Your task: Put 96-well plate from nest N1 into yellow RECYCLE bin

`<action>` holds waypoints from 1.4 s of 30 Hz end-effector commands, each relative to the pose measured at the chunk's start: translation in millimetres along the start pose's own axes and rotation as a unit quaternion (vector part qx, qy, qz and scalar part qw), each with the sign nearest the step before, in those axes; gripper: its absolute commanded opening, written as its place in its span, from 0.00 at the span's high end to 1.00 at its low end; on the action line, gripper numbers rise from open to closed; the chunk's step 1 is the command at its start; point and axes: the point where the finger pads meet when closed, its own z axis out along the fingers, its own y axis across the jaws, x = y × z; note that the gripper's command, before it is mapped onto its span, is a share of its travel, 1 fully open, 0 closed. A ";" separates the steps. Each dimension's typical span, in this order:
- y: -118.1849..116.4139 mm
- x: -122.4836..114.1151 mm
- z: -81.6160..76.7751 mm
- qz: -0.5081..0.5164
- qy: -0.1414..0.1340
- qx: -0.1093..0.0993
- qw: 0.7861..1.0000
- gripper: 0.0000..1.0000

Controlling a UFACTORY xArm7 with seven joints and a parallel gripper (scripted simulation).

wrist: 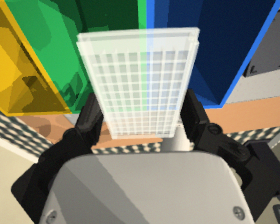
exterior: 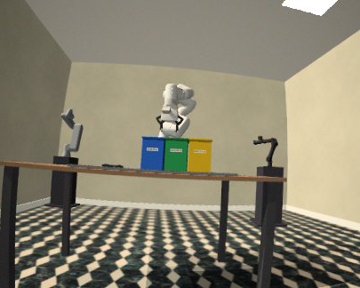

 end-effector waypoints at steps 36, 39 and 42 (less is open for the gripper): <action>-119.8 12.6 0.8 0.000 0.002 0.000 1.000 1.00; -129.8 13.6 1.0 0.000 0.002 0.000 1.000 1.00; -139.7 14.5 1.1 0.000 0.002 0.000 1.000 1.00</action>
